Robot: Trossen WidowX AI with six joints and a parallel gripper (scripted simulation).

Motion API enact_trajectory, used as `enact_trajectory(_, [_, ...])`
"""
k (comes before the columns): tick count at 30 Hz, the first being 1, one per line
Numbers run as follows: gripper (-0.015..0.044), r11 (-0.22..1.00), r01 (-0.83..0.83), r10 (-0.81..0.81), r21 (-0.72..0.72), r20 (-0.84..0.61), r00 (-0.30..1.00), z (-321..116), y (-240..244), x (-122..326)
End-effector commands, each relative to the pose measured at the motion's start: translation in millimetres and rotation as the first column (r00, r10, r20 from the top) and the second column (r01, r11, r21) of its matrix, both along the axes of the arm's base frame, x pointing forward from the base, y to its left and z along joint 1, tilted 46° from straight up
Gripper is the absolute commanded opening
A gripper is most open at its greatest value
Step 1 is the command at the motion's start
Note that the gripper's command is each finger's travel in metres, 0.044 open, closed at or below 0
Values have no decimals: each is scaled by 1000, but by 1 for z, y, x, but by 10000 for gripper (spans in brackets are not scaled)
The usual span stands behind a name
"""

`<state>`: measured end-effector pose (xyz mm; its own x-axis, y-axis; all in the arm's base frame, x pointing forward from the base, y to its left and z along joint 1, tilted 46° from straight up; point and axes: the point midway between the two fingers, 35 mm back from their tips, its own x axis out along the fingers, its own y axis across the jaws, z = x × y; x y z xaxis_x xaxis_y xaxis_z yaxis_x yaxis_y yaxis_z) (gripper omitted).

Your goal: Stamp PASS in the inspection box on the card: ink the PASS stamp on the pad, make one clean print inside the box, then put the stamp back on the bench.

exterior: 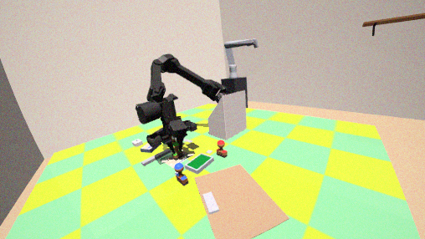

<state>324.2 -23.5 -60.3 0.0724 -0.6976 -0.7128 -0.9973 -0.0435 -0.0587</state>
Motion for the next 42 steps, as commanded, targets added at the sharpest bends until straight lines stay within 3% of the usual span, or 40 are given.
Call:
enact_trajectory(1, [0, 1000, 2, -2, -4, 3, 1000, -1, -2, 1])
enact_trajectory(42, [0, 1000, 2, -2, -4, 3, 1000, 2, 0, 1])
